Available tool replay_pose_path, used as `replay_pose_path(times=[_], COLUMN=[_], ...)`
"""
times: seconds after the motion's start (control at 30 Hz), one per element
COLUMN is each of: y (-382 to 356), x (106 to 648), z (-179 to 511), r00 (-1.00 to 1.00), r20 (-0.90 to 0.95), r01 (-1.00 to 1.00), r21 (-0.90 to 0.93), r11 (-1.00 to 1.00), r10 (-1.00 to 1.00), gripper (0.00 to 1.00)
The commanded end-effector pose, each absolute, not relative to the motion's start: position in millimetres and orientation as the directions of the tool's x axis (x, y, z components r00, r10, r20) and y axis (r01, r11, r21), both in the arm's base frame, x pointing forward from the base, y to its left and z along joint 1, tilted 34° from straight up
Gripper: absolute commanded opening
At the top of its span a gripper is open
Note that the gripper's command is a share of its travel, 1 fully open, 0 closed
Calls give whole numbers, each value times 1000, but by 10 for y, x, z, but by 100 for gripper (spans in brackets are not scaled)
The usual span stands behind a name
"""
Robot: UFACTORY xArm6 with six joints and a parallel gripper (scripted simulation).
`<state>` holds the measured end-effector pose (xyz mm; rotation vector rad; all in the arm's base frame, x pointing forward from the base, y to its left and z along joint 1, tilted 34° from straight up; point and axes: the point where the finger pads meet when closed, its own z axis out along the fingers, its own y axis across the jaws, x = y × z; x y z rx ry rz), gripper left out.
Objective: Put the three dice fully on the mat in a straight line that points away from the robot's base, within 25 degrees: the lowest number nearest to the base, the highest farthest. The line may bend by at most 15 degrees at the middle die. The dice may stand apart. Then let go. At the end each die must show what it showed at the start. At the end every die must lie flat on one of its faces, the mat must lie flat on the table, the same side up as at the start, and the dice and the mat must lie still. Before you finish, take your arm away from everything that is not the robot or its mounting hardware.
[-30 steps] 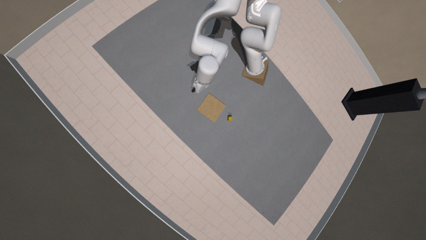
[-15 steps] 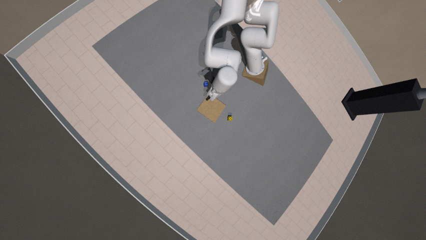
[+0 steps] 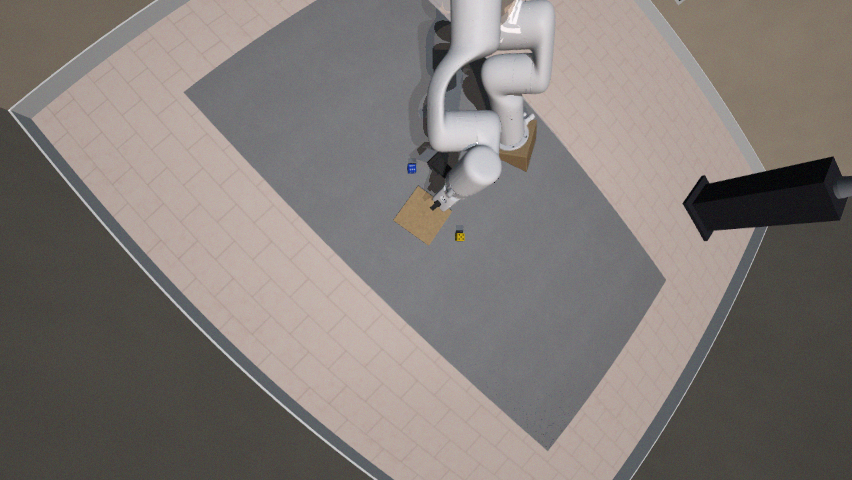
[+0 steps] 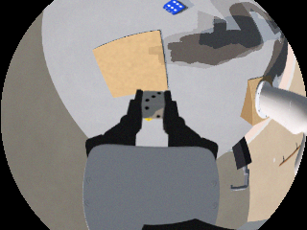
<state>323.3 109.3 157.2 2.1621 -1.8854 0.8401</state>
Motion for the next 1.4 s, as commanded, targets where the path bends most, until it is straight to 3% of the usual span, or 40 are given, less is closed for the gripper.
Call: replay_pose_path(times=[0.0, 1.37], y=[1101, 664], x=[3239, 3538], z=[1575, 781], r00=[52, 52], r20=[499, 499], r01=[-949, -949], r21=[-245, -245], r11=[-198, -198], r10=[-865, -865], gripper=[21, 21])
